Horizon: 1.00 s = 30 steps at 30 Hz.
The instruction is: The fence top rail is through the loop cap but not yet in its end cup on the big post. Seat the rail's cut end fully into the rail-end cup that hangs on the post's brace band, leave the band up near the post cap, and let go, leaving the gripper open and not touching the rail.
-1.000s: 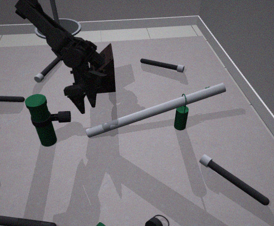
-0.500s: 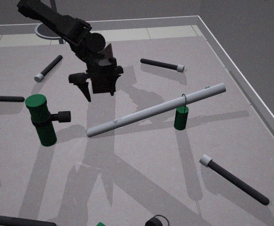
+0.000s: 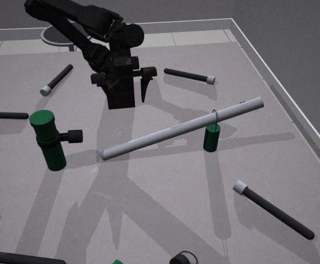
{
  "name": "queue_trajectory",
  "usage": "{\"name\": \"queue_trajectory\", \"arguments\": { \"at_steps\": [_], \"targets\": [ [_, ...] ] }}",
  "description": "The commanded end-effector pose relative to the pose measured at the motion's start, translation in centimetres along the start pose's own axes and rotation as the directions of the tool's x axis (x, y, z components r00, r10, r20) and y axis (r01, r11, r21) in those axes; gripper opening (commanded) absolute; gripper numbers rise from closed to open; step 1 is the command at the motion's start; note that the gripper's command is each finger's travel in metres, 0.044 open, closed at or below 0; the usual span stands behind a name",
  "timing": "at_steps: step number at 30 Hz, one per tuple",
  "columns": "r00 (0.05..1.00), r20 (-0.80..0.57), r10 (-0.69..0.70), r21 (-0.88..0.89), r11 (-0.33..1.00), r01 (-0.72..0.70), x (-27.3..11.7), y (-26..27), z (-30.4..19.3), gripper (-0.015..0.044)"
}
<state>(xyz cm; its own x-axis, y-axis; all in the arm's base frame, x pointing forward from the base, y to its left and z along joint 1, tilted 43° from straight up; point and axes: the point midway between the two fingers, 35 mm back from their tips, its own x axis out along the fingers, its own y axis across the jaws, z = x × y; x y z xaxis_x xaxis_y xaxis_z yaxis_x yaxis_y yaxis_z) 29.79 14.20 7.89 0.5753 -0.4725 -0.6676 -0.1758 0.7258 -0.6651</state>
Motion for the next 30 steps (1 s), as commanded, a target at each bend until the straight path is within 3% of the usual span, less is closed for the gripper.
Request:
{"name": "queue_trajectory", "arguments": {
  "at_steps": [1,5,9,15,21,30],
  "targets": [
    [1.0,-0.014,-0.006,0.052,0.999,0.007,0.2,0.1,0.1,0.044],
    [0.996,-0.087,-0.002,0.284,0.959,0.027,1.3,0.6,-0.2,0.044],
    [0.981,-0.196,0.002,0.582,0.805,0.115,3.0,1.1,-0.6,0.044],
    [0.935,-0.356,0.002,0.859,0.395,0.326,5.2,1.9,-1.6,0.044],
    [0.87,-0.493,-0.002,0.868,-0.07,0.492,7.1,2.5,-2.7,0.044],
    [0.868,-0.497,-0.002,0.864,-0.085,0.495,7.2,2.5,-2.7,0.044]
  ]
}}
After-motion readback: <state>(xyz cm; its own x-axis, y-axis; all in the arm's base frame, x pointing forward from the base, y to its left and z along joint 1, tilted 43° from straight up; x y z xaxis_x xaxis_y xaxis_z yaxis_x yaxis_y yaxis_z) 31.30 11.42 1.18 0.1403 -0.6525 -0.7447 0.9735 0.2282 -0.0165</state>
